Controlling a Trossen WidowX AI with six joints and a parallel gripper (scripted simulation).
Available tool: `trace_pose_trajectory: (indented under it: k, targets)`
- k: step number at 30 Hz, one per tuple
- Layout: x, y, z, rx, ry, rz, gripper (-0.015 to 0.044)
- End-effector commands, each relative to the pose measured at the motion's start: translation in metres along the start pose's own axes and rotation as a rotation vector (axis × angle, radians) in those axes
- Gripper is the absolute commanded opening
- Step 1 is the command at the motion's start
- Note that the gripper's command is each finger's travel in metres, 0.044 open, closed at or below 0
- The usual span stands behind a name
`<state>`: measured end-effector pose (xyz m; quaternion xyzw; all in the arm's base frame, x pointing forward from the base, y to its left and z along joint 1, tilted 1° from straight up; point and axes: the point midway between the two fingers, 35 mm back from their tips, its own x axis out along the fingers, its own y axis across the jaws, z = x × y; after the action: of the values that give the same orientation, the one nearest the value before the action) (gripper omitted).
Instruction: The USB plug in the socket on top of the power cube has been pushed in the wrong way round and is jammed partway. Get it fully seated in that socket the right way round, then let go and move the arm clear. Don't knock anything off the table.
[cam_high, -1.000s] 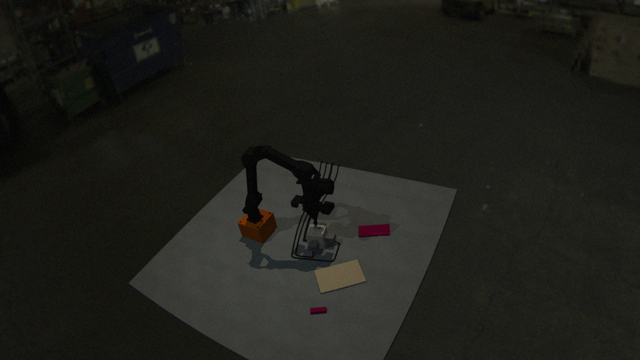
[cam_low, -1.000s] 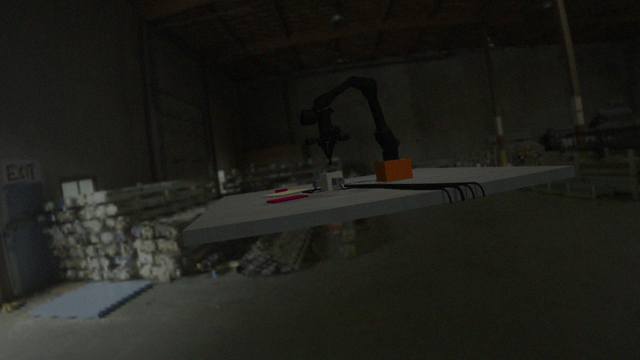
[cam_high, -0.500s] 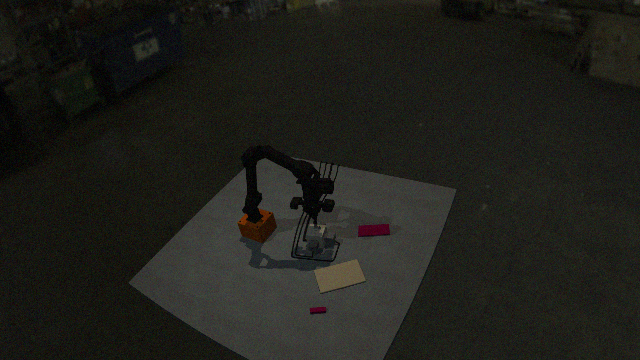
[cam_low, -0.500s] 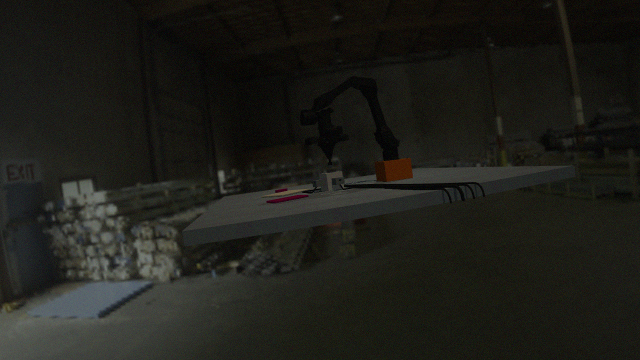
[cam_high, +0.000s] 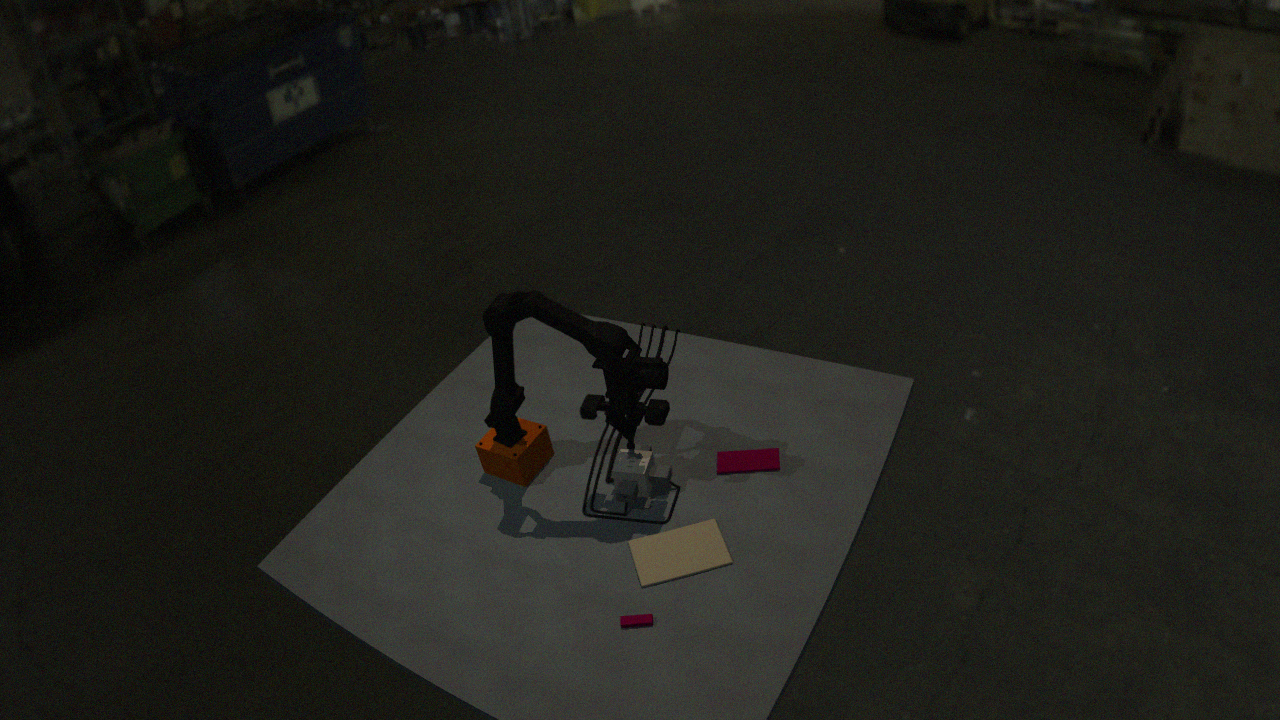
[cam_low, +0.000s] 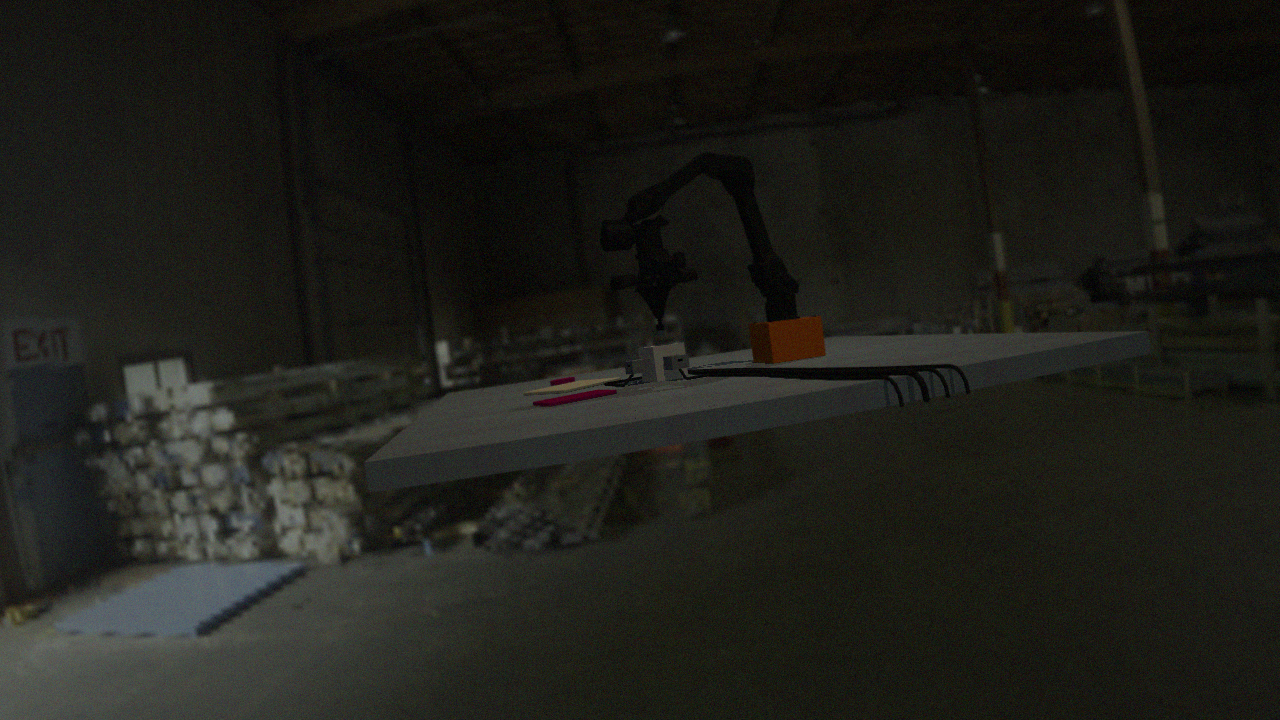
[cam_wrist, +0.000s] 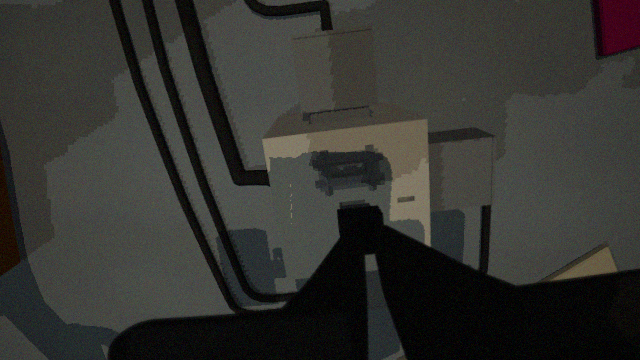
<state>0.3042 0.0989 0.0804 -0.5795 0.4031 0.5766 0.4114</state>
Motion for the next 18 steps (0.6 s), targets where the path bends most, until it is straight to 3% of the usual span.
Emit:
trace_pose_trajectory:
  k: [1,18]
  targets:
    - [0.0008,-0.0005,0.0008,-0.003,-0.007,-0.002,0.0]
    - [0.0028,-0.0003,0.0017,-0.006,-0.017,-0.002,0.0]
